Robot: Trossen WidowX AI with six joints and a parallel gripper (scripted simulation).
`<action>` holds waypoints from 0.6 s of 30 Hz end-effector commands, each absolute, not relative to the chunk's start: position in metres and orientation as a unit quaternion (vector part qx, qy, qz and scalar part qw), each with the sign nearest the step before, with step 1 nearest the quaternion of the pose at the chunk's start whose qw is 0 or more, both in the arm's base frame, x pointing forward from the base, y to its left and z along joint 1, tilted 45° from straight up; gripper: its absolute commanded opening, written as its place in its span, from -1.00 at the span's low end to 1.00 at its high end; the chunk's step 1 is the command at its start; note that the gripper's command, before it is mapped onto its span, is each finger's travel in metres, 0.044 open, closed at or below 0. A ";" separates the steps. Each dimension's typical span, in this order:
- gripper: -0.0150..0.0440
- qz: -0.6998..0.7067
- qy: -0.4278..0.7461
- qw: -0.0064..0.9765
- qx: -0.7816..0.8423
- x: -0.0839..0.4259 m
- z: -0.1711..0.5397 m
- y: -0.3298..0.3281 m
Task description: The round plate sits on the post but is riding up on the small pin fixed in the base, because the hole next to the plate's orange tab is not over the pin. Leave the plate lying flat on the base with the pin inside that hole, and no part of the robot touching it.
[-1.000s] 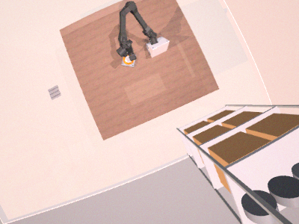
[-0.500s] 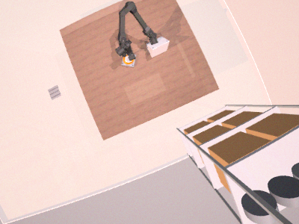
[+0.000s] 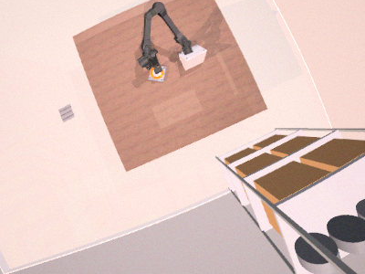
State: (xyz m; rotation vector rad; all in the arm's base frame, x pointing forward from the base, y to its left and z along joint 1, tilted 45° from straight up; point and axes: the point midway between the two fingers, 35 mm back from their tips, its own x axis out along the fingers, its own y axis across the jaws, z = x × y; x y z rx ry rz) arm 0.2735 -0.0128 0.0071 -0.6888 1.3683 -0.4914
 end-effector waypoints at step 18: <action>-0.49 -0.221 0.611 0.694 -0.310 0.301 0.012 -0.009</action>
